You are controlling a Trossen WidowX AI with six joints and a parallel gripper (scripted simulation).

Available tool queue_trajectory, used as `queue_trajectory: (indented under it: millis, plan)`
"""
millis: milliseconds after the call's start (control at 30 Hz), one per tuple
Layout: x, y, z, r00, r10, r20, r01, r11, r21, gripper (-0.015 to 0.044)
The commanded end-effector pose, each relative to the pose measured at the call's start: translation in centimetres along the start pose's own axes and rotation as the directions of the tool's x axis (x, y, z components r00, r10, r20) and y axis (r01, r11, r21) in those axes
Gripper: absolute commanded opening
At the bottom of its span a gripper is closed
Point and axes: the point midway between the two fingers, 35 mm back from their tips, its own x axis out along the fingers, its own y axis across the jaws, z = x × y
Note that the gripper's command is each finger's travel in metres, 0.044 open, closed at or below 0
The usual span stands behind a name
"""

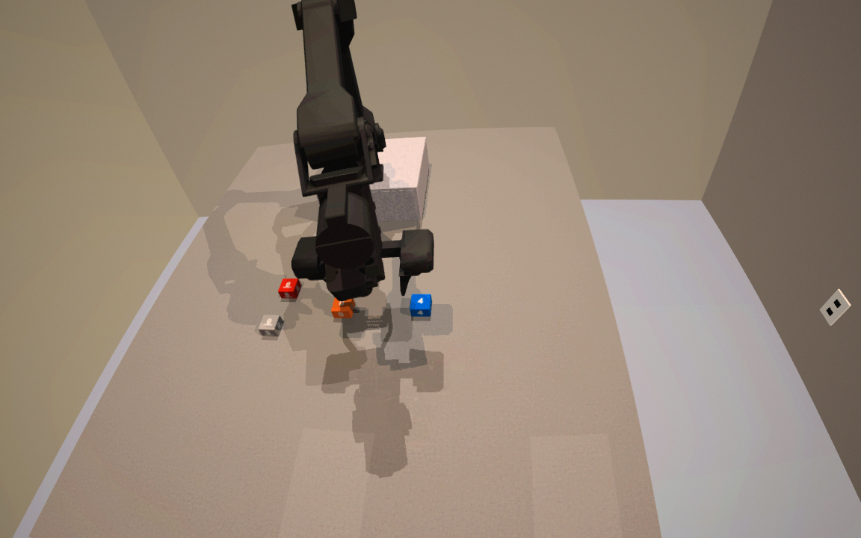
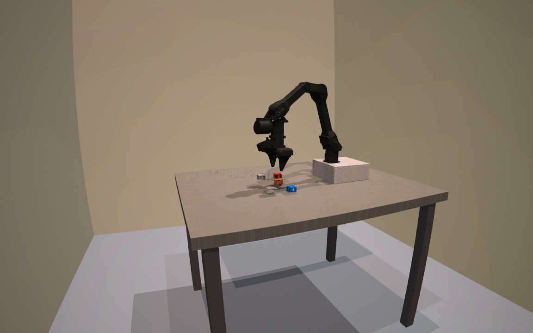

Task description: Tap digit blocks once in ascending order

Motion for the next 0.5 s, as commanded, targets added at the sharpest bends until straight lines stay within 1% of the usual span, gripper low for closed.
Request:
queue_trajectory:
  millis: [0, 300, 467]
  plan:
    - [-1.1, 4.0, -1.8, 1.0, 0.01, -0.007, -0.009, 1.0, 0.018, 0.04]
    - [-3.6, 12.7, -7.8, 1.0, 0.023, -0.02, -0.022, 0.998, 0.051, 0.04]
    - [-3.8, 13.2, -8.3, 1.0, 0.023, -0.021, -0.022, 0.998, 0.054, 0.04]
